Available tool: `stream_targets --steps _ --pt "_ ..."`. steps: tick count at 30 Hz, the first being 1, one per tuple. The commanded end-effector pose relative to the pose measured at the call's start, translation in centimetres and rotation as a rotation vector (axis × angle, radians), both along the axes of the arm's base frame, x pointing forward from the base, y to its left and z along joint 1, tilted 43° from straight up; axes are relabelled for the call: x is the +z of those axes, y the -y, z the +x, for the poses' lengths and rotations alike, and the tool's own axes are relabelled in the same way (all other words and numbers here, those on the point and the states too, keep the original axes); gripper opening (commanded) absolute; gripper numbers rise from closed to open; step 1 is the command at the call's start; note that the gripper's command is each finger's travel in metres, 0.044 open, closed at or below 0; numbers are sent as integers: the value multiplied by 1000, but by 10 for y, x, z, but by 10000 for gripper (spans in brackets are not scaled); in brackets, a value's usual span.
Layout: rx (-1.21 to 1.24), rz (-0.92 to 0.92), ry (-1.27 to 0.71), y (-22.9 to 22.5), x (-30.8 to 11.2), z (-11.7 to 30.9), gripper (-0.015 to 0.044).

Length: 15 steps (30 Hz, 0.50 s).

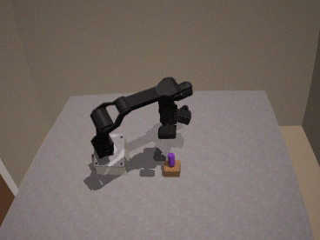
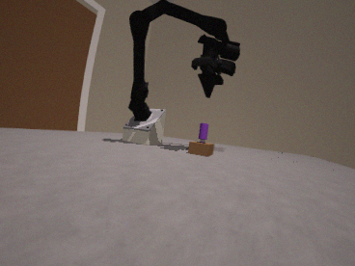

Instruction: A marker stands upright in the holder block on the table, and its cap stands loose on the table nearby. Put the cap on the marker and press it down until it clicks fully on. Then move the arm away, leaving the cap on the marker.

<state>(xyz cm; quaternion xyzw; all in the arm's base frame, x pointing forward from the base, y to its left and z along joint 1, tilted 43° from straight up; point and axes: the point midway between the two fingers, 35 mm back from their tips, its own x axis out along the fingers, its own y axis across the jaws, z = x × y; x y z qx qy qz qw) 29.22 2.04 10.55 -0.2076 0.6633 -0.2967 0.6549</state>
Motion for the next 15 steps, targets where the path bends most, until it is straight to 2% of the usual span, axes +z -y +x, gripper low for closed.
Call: stream_targets --steps 1,13,15 --pt "-12 -1 -7 0 1 -1 105" --pt "-12 -1 -7 0 1 -1 420" --pt "-12 -1 -7 0 1 -1 440"
